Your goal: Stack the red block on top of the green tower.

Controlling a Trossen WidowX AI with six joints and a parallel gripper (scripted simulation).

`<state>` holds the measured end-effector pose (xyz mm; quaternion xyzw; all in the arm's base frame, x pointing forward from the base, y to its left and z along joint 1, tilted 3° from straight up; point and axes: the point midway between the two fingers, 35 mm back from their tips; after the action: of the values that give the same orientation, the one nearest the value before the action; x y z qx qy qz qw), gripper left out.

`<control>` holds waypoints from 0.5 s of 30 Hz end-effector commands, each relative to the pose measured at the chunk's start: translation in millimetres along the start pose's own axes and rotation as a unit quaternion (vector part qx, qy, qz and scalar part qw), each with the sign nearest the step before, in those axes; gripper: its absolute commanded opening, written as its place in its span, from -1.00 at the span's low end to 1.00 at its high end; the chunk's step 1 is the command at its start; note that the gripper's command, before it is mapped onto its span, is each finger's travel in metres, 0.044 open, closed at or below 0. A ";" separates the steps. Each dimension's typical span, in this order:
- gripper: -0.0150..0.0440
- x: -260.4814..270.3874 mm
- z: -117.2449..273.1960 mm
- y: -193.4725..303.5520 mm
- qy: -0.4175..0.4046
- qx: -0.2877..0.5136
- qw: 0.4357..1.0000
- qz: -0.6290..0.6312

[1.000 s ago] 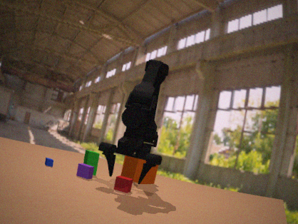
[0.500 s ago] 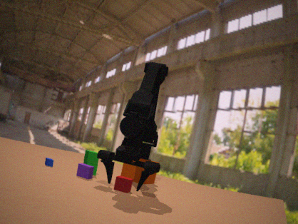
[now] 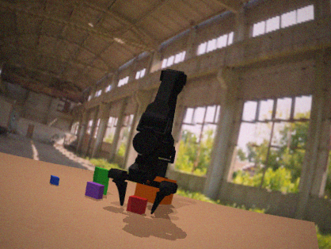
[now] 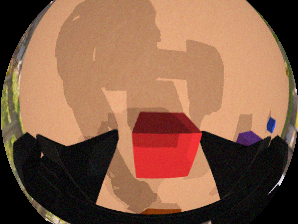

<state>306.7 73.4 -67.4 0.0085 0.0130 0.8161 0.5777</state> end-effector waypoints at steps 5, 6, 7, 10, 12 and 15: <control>0.38 -0.7 0.0 -0.3 0.002 -0.001 1.000 0.003; 0.29 -0.7 0.0 -0.3 0.002 -0.001 1.000 0.003; 0.20 -0.7 0.0 -0.3 0.002 -0.001 1.000 0.003; 0.13 -0.7 0.0 -0.3 0.002 -0.001 1.000 0.003; 0.09 -0.7 0.0 -0.3 0.002 -0.001 1.000 0.003; -0.11 -0.6 2.7 -0.4 0.002 -0.001 1.000 0.003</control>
<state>306.8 73.3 -67.1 0.0080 0.0129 0.8161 0.5777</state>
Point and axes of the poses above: the point midway between the two fingers, 35 mm back from their tips, its own z axis back along the fingers, its own x axis across the jaws, y = z × x, and after that the axes turned 11 degrees about z, right-handed
